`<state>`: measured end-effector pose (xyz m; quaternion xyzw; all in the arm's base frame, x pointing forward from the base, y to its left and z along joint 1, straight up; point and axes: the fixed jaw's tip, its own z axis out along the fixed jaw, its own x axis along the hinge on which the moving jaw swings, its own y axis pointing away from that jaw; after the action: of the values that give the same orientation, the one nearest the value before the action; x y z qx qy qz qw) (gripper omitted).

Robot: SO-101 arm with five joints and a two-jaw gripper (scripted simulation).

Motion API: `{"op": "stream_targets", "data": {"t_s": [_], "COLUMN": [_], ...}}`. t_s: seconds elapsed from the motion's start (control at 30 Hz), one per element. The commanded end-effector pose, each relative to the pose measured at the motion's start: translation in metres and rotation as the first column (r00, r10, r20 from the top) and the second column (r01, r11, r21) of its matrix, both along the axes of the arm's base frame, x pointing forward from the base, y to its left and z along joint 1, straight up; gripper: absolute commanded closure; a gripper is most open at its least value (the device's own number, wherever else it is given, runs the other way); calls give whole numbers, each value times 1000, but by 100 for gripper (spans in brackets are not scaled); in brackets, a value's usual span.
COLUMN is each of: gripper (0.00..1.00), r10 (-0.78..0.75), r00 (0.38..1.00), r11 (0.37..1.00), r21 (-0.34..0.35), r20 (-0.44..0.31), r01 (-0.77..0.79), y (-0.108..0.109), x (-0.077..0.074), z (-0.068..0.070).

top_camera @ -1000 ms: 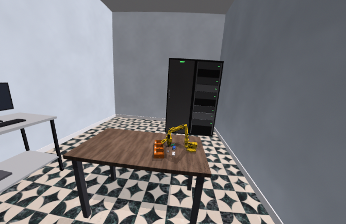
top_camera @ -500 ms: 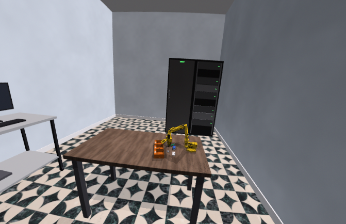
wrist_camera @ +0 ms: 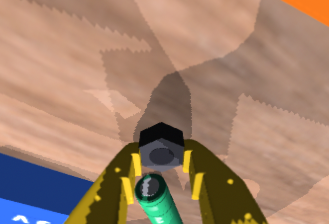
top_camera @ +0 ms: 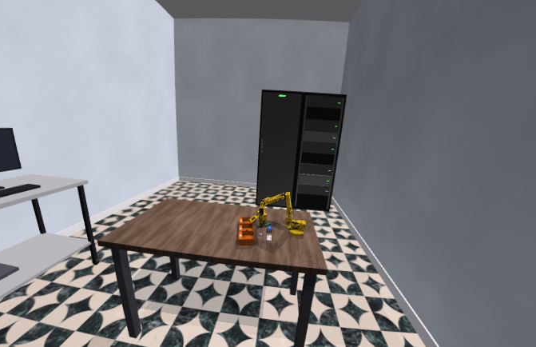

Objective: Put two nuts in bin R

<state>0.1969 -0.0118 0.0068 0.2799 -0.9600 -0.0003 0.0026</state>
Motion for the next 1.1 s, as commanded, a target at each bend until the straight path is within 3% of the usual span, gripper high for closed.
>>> {"op": "stream_targets", "data": {"t_s": [0.0,0.5,1.07], "gripper": [100,100,100], "r10": [2,2,2], "r00": [1000,1000,1000], "r11": [1000,1000,1000], "r21": [-1,-1,-1], "r20": [24,24,24], "r01": [-2,-2,-2], "y": [-1,-2,-4], "x": [3,3,5], "z": [3,5,41]}}
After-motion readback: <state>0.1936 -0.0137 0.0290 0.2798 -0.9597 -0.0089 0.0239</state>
